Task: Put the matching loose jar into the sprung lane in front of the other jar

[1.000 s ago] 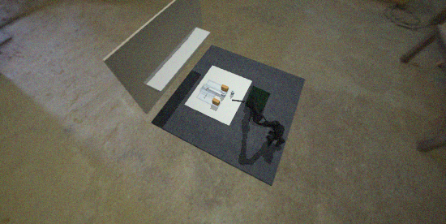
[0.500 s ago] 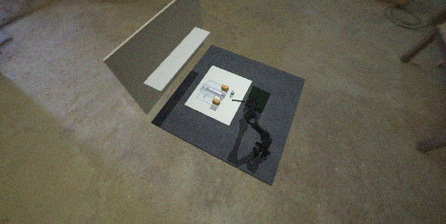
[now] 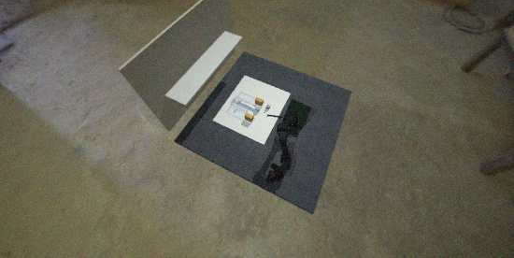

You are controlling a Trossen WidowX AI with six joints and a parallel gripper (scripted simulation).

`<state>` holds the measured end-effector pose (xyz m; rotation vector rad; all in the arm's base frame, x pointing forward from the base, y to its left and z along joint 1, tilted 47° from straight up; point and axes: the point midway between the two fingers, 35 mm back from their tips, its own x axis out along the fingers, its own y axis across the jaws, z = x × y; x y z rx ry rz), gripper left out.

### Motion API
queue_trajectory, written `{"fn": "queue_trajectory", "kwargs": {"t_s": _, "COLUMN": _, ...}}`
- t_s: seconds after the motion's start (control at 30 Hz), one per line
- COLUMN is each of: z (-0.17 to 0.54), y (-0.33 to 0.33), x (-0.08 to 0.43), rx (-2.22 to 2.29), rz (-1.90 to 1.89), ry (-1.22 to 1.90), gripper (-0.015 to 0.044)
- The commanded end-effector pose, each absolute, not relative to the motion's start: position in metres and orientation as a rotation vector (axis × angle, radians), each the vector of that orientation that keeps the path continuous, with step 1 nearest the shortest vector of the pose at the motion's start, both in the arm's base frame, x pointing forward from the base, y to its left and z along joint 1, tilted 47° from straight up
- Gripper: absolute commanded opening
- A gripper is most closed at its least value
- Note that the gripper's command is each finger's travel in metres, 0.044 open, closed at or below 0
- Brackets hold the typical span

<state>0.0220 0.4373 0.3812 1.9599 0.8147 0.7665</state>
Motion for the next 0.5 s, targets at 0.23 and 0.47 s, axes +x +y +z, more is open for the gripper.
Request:
{"fn": "queue_trajectory", "kwargs": {"t_s": 0.23, "z": 0.396, "y": 0.409, "x": 0.148, "rx": 1.609, "rz": 0.745, "ry": 0.504, "gripper": 0.044}}
{"fn": "queue_trajectory", "kwargs": {"t_s": 0.47, "z": 0.375, "y": 0.376, "x": 0.233, "rx": 1.253, "rz": 0.637, "ry": 0.337, "gripper": 0.044}}
